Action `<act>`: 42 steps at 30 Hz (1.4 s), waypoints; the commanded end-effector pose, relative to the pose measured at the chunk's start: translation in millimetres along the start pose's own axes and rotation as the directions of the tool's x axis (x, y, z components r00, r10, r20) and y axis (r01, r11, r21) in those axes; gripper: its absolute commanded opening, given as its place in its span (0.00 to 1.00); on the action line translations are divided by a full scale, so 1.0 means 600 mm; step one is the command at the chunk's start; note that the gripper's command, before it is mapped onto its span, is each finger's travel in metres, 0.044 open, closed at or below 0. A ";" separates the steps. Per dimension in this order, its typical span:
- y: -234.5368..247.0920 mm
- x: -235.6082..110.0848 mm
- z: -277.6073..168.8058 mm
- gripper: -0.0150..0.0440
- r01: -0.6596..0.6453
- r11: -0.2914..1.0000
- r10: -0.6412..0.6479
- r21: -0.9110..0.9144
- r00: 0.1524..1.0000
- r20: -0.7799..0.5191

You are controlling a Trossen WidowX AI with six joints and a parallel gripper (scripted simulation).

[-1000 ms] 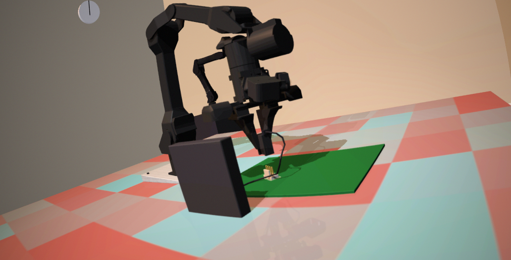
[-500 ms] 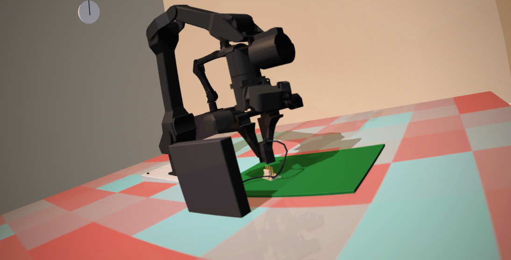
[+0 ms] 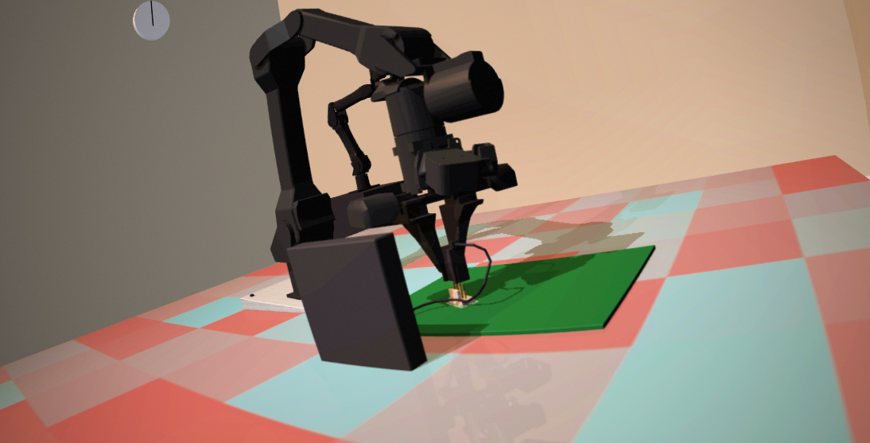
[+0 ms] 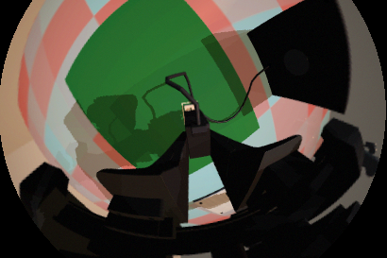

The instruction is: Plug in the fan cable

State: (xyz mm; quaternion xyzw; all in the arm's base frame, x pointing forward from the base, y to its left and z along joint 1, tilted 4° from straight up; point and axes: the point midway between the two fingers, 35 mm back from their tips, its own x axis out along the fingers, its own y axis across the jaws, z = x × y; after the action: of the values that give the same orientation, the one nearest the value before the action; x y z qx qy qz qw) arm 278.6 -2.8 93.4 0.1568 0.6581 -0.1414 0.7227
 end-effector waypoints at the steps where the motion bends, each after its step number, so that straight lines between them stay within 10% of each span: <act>1: 0.001 0.000 0.001 0.25 -0.003 1.000 0.003 0.001 1.000 0.000; 42: 0.001 0.012 0.000 0.25 -0.003 1.000 0.003 -0.009 1.000 0.000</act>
State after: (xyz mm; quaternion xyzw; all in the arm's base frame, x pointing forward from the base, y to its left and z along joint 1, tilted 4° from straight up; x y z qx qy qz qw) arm 279.4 -2.9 87.0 0.1564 0.6578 -0.1409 0.7232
